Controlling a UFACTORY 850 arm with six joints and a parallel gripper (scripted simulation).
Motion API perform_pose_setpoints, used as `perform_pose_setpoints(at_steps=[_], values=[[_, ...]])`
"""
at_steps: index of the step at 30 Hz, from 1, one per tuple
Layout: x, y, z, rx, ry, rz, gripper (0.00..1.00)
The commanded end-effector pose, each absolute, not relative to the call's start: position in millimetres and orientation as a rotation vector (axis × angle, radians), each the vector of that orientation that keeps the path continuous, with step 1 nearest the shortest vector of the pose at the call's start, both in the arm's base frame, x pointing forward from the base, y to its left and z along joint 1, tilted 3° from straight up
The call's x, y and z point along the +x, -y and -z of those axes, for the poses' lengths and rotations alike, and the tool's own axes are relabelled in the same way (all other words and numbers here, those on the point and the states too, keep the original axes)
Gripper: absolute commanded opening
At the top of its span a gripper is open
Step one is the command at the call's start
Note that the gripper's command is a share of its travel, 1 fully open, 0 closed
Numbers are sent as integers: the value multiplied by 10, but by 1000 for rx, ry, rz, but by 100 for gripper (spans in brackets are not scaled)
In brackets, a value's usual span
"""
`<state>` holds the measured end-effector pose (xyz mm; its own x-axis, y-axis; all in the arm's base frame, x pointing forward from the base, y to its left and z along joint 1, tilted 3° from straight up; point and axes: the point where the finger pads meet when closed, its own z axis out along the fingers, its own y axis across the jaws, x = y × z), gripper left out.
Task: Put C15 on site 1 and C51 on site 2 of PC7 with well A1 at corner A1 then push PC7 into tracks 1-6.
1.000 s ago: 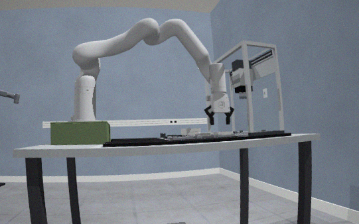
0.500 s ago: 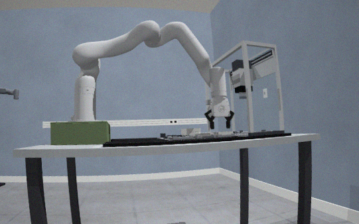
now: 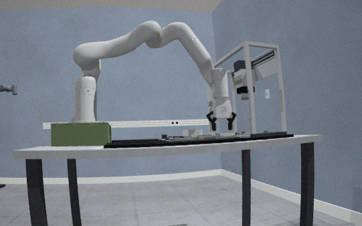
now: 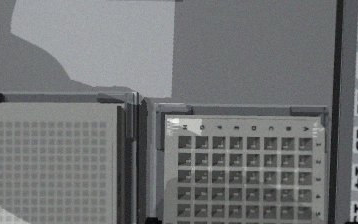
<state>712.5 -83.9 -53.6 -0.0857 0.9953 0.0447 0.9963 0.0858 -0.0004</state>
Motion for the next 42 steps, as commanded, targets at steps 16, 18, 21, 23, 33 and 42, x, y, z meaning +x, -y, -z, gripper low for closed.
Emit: perform_pose_setpoints(at_steps=[16,18,21,23,33,42], values=[[7135,836,635,-2103,2291,49,100],[7134,836,649,-2103,2291,49,100],[7134,835,669,-2103,2291,49,100],[7134,834,682,-2103,2291,49,100],[7135,833,715,-2103,2291,49,100],[7135,833,716,-2103,2291,49,100]])
